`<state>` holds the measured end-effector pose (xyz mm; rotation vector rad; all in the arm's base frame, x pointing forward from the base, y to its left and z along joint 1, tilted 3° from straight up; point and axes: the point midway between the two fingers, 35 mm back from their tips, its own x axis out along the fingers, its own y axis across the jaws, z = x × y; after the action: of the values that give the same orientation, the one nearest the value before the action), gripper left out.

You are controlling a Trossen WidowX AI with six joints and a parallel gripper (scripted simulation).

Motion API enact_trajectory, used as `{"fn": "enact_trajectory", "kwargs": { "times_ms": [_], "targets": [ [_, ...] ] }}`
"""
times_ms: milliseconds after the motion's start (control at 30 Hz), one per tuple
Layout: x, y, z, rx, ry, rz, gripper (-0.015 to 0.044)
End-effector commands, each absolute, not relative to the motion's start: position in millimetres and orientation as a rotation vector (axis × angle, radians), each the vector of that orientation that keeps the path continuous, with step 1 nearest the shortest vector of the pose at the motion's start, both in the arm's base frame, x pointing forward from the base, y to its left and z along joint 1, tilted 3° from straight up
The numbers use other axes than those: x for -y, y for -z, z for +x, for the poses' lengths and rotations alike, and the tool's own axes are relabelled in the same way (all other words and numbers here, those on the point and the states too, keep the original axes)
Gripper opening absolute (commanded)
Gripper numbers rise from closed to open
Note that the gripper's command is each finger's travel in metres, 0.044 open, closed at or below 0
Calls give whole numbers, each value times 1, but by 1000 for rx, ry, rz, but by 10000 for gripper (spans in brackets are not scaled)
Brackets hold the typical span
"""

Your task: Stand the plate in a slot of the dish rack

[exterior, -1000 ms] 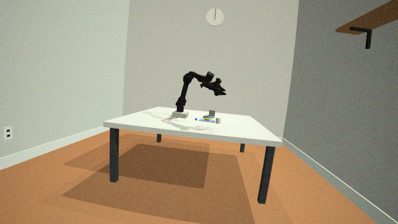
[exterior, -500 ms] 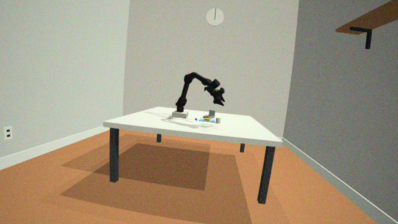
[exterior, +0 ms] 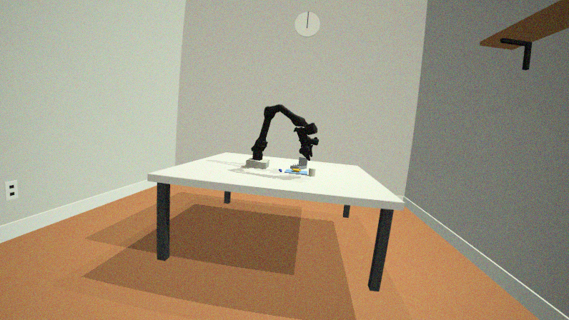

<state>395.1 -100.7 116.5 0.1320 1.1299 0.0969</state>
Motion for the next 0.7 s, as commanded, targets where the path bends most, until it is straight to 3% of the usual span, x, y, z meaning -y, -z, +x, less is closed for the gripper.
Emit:
{"fn": "enact_trajectory", "kwargs": {
  "times_ms": [0, 367, 667],
  "targets": [
    [87, -98, 374, -1251, -85, 60, 400],
    [60, -69, 317, -1522, -63, -156, 400],
    [60, -66, 316, -1527, -62, -160, 400]
  ]
}}
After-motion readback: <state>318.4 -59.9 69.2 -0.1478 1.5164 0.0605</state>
